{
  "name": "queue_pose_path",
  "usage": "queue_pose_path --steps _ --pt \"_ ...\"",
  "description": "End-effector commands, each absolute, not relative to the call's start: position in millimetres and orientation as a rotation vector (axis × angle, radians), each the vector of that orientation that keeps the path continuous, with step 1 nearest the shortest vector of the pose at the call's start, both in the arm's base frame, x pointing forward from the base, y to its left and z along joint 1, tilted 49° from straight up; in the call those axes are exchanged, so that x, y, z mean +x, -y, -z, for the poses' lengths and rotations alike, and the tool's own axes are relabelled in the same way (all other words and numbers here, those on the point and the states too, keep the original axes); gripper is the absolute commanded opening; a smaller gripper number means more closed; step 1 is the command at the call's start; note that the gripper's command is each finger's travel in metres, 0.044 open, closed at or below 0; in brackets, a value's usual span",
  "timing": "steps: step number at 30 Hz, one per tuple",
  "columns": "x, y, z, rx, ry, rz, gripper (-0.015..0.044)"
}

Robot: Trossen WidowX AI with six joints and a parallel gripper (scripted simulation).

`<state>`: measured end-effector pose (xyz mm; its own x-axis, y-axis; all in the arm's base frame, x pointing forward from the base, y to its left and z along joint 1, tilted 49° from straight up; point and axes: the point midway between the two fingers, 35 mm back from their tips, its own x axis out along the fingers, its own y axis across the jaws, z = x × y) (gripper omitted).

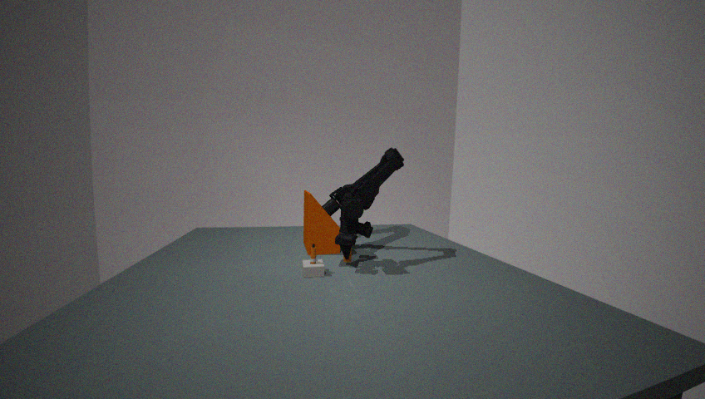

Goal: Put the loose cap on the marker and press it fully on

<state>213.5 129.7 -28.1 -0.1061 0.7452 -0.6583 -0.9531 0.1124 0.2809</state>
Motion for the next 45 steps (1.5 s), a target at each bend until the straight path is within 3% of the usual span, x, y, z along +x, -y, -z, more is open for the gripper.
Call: queue_pose_path --steps 1,22,45 --pt "218 -123 21 -0.34 -0.807 -1.47 0.0" --pt "221 -94 -6 -0.338 -0.805 -1.471 0.0" --pt "266 -44 17 -0.354 -0.816 -1.457 0.0"
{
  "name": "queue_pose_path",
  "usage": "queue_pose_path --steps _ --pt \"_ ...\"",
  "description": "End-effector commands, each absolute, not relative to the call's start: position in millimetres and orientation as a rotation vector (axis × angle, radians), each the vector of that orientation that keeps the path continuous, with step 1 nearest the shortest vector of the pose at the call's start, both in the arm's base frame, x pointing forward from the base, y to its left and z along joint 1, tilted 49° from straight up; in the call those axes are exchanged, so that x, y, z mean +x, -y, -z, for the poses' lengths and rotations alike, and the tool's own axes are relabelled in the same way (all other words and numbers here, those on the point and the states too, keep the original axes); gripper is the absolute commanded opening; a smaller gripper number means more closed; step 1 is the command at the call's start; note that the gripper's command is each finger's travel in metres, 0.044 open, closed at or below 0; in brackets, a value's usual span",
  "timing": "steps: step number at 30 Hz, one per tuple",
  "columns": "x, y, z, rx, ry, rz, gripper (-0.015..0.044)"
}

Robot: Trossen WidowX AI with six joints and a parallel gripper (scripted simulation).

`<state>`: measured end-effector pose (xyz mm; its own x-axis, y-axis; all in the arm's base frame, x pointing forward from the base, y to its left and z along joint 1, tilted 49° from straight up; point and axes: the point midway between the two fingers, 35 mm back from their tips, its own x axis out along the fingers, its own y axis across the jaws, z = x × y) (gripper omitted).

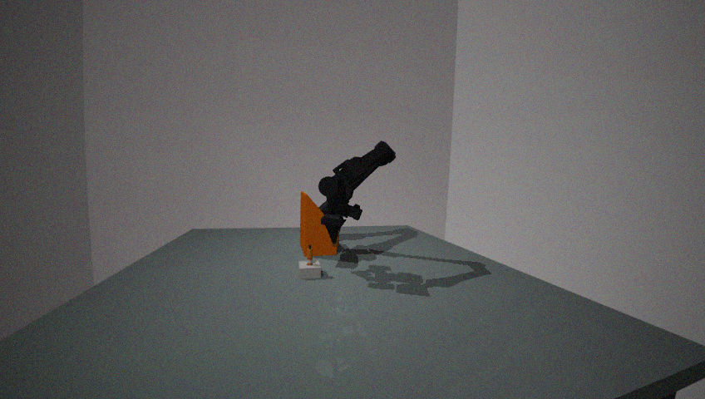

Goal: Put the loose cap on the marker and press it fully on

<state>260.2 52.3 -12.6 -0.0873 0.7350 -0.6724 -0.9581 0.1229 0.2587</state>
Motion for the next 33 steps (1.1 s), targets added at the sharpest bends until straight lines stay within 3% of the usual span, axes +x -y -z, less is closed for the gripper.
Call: queue_pose_path --steps 1,33 --pt "267 -42 18 -0.354 -0.816 -1.457 0.0" --pt "295 21 58 -0.349 -0.806 -1.467 0.0"
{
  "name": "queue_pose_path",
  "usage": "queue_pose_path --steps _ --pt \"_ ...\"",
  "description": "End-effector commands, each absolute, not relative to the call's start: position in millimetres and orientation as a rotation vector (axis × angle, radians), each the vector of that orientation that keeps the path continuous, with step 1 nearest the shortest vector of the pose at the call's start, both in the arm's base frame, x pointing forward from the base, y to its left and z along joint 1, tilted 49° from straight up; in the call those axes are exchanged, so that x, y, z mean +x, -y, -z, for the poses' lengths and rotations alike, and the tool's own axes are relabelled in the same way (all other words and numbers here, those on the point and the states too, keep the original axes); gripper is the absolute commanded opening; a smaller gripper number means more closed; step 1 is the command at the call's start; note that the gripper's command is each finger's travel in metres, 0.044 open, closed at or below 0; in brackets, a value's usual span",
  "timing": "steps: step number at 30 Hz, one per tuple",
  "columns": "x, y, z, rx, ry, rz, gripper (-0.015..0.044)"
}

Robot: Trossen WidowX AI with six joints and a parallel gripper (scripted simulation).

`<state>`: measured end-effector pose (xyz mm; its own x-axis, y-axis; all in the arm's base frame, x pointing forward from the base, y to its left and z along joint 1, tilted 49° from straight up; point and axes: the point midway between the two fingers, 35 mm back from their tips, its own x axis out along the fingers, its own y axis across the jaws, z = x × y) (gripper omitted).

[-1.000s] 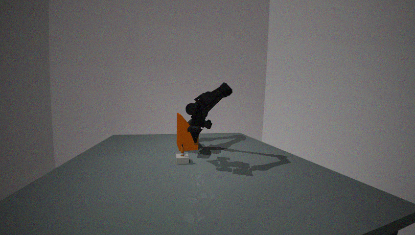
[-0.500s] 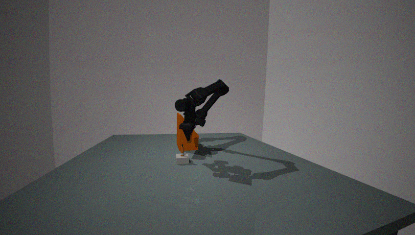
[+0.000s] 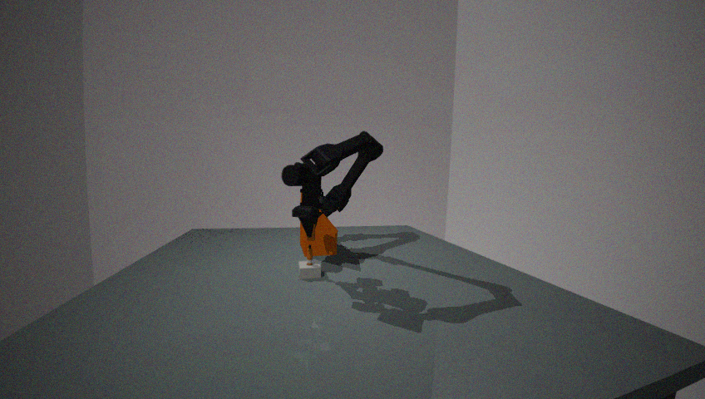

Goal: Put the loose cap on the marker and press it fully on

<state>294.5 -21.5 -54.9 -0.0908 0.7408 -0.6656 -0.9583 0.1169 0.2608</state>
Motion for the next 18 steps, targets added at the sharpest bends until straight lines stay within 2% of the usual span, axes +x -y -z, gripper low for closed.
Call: queue_pose_path --steps 1,18 --pt "295 20 59 -0.349 -0.806 -1.467 0.0" --pt "294 3 75 -0.349 -0.806 -1.466 0.0"
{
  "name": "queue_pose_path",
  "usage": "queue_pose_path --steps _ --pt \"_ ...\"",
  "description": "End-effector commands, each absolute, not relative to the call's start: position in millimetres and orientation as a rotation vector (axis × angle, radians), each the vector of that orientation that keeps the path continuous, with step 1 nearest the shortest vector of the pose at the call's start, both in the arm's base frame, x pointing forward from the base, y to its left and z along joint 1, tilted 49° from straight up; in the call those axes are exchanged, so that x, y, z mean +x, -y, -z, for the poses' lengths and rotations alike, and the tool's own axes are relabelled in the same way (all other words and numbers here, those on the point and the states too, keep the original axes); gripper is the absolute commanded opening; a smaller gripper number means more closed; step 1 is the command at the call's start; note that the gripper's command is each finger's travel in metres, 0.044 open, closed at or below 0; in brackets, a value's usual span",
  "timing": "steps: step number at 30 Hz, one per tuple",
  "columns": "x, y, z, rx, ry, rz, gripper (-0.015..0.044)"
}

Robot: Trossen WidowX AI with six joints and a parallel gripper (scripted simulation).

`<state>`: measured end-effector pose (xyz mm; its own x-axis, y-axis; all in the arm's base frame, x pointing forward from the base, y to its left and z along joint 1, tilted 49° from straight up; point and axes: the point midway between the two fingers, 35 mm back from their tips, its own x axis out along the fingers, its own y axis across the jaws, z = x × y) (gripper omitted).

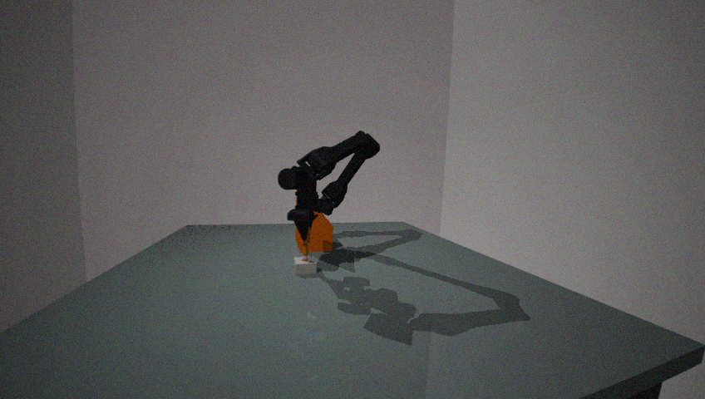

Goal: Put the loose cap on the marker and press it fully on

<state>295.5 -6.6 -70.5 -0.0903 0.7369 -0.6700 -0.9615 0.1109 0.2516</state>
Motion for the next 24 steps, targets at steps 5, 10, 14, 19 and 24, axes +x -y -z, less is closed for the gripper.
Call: queue_pose_path --steps 5,10,14,19,24 --pt "293 -3 80 -0.349 -0.806 -1.466 0.0" --pt "292 -9 85 -0.348 -0.805 -1.467 0.0" --pt "291 -14 89 -0.348 -0.805 -1.467 0.0" --pt "290 -18 93 -0.347 -0.804 -1.468 0.0" --pt "290 -18 93 -0.347 -0.804 -1.468 0.0"
